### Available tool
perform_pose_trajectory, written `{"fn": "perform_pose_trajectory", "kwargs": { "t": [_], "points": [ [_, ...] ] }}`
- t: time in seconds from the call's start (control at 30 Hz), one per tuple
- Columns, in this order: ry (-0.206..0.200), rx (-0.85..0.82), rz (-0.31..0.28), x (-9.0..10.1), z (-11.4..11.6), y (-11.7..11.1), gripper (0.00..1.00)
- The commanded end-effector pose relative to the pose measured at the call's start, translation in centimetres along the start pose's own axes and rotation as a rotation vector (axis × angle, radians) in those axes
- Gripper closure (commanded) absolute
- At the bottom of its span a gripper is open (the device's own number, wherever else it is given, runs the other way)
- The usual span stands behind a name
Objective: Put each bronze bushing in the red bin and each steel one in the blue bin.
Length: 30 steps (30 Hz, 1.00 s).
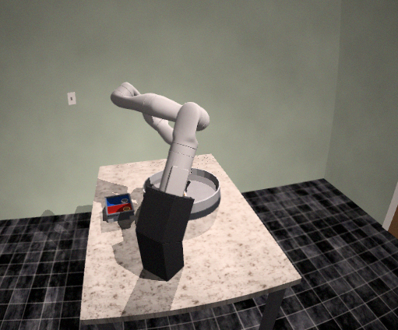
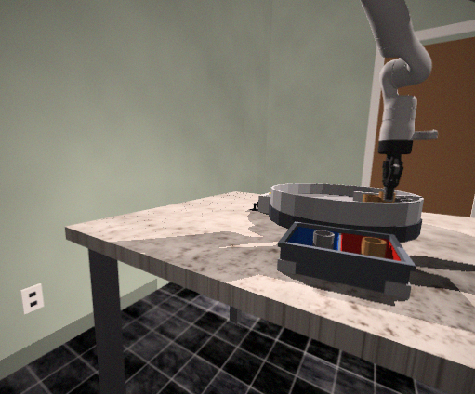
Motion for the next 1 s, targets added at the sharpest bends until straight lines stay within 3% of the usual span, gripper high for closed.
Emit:
{"fn": "perform_pose_trajectory", "kwargs": {
  "t": [0.0, 0.97],
  "points": [
    [0.0, -0.001, -0.001, 0.18, 0.0, 0.04, 1.0],
    [0.0, -0.001, -0.002, 0.91, 0.0, 0.05, 1.0]
  ]
}}
Point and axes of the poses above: the point where the finger pads meet when closed, its own x axis back along the fingers, its own z axis across the jaws, y = z × x, the point moved 4 cm from there along x, back along the fingers, and after that the axes turned 2 degrees about -x, right-handed, at the moved point
